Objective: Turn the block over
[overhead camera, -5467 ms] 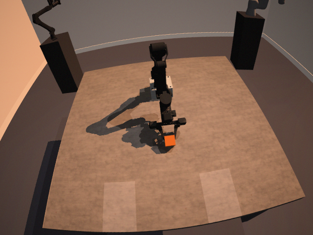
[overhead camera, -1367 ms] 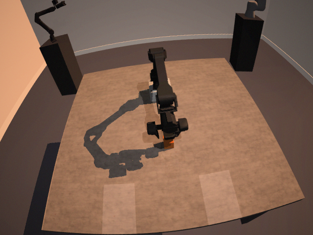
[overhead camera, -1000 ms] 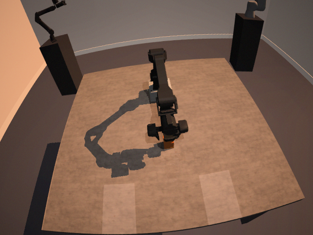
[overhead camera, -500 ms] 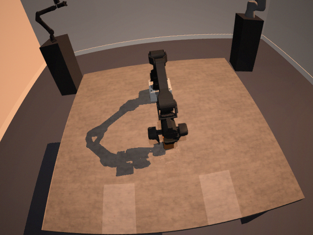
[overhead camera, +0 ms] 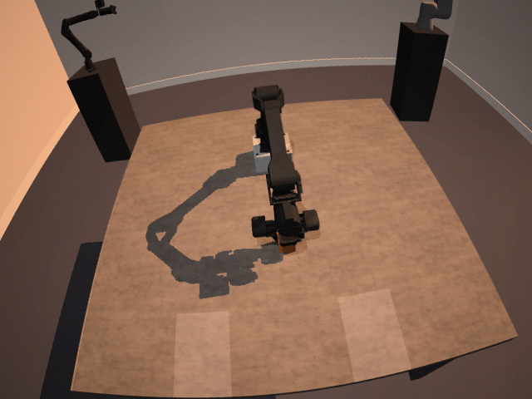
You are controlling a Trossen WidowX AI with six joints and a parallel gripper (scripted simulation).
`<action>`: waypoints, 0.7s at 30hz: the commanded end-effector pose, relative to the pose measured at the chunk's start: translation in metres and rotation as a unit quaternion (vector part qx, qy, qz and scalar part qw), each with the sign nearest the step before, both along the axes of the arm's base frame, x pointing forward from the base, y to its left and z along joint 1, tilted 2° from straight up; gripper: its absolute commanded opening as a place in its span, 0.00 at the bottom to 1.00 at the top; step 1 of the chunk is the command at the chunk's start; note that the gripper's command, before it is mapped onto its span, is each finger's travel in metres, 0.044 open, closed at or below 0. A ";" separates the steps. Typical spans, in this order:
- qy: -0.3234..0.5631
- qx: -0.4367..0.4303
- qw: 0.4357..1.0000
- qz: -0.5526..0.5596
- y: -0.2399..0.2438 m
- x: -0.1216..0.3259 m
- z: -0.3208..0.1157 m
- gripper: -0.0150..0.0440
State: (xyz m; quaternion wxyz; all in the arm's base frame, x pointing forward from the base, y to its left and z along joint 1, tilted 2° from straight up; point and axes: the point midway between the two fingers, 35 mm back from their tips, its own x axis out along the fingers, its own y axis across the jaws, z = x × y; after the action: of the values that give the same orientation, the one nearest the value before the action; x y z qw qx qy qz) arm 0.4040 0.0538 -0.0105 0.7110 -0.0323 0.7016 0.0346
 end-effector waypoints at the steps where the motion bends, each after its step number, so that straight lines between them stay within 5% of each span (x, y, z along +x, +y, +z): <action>1: 0.001 0.000 1.000 0.000 0.000 -0.001 -0.001 0.52; 12: 0.001 0.000 1.000 0.000 0.000 -0.001 -0.001 0.40; 15: 0.001 0.000 1.000 0.000 0.000 -0.001 0.010 0.26; 21: 0.001 0.000 1.000 0.000 0.000 -0.001 0.029 0.25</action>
State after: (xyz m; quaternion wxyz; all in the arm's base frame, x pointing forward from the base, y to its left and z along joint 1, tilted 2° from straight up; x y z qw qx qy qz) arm 0.4006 0.0533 0.0072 0.7063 -0.0327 0.7063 0.0342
